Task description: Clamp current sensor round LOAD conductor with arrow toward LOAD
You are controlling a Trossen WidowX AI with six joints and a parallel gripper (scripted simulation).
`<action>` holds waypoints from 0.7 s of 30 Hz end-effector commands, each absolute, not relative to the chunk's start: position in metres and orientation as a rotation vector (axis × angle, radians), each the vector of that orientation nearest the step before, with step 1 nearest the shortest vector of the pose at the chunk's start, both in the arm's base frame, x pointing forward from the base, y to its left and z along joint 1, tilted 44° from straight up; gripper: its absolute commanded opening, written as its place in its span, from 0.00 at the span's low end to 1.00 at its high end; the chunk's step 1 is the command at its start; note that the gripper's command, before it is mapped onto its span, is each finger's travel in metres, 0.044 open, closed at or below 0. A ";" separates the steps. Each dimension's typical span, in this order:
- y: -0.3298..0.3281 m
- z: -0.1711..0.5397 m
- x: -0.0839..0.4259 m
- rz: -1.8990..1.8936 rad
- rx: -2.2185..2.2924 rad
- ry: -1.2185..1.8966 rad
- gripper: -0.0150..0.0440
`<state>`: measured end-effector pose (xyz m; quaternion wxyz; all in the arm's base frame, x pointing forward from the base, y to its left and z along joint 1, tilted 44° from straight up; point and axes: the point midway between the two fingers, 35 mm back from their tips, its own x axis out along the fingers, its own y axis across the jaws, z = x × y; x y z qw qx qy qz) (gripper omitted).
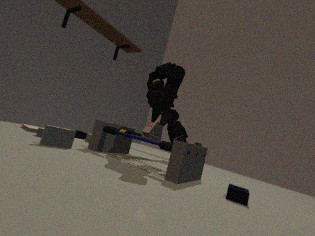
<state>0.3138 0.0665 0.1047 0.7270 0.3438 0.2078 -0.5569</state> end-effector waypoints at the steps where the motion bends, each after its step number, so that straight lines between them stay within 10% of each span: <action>1: 0.063 0.101 0.315 -1.222 0.750 0.458 0.25; 21: 0.045 0.084 0.323 -1.227 0.758 0.455 0.25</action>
